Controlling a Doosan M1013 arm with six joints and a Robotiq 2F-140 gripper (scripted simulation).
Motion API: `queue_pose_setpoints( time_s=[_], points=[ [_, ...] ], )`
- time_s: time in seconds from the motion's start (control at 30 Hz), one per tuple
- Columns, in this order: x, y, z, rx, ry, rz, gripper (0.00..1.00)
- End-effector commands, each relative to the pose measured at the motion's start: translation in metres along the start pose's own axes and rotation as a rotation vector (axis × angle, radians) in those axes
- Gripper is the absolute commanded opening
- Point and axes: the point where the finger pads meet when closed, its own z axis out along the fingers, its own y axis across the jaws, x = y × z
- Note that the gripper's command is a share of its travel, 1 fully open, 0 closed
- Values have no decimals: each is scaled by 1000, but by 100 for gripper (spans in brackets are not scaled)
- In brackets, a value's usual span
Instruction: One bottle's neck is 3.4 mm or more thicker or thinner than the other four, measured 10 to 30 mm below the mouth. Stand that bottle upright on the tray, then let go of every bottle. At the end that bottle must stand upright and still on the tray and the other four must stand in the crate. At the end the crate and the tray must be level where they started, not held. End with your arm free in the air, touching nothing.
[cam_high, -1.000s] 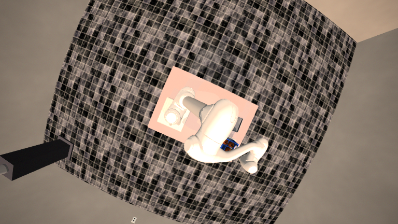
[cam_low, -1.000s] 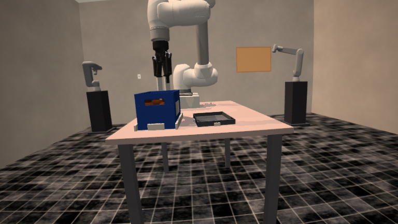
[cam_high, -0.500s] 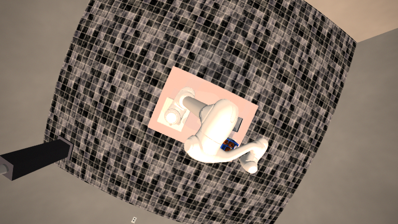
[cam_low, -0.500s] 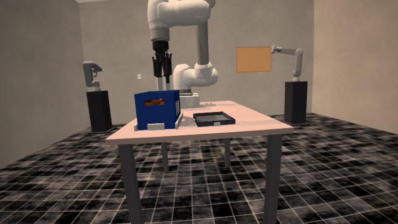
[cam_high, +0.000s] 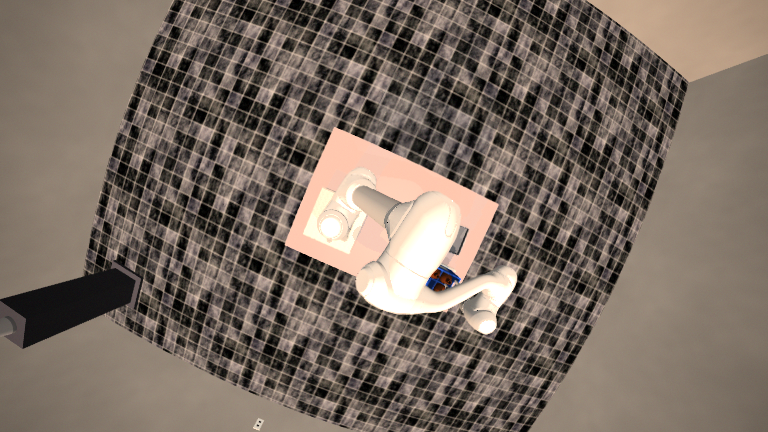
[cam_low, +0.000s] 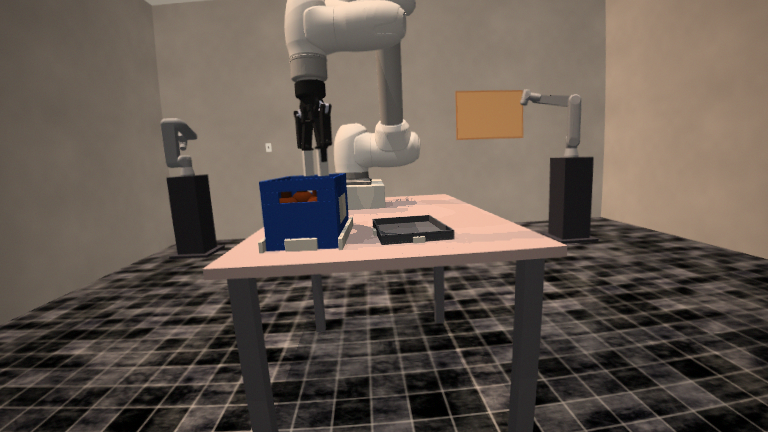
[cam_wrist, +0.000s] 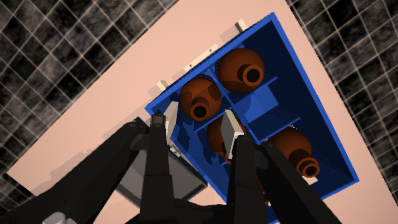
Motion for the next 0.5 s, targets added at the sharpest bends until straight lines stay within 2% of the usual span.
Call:
queue_pose_setpoints(
  time_s=[0.0, 0.47],
  points=[
    [0, 0, 2, 0, 0, 0, 38],
    [0, 0, 16, 0, 0, 0, 38]
  ],
)
